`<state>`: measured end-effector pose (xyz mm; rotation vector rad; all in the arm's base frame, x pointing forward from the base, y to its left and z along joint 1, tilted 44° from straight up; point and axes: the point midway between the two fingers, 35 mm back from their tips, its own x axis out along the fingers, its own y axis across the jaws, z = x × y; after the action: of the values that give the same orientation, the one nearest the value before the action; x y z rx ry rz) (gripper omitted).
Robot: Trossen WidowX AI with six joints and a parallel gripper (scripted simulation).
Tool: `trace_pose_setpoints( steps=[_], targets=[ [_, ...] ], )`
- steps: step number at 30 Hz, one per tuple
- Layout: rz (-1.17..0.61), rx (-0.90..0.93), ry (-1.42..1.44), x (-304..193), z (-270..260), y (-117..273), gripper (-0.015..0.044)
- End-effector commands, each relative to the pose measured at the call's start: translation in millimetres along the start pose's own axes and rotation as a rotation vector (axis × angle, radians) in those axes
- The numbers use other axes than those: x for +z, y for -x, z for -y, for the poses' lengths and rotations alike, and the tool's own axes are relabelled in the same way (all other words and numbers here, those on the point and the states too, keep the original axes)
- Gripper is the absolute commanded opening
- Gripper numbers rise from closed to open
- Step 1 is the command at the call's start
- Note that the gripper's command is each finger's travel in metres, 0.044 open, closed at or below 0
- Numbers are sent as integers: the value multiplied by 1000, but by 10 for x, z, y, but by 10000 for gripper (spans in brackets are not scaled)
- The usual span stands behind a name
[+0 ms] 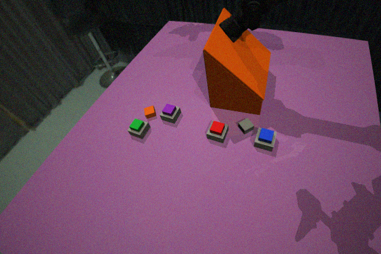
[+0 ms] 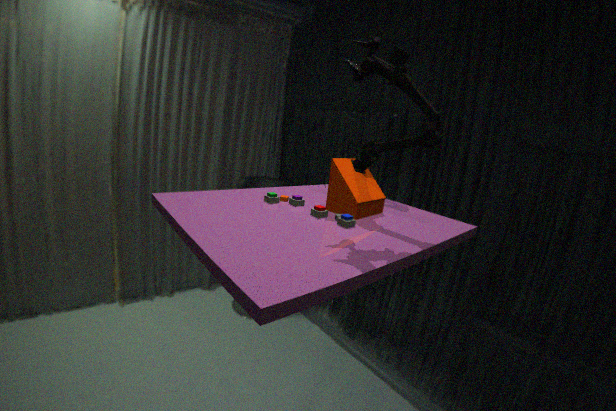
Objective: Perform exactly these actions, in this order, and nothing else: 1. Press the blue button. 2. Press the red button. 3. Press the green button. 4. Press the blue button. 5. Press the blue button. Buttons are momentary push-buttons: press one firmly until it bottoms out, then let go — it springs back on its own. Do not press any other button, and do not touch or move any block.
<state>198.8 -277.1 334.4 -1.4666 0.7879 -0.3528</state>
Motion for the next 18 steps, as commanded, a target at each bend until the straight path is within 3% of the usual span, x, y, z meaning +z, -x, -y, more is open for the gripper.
trace_pose_setpoints(
  steps=[1, 9, 14, 18],
  targets=[
    [11, 5, -11, 31, -14, -14, 400],
    [421, 370, -452, 1451, -686, -242, 400],
    [566, 747, -681, 2355, -1205, 23, 400],
    [575, 1085, -801, 2928, -1628, 429, 400]
  ],
)
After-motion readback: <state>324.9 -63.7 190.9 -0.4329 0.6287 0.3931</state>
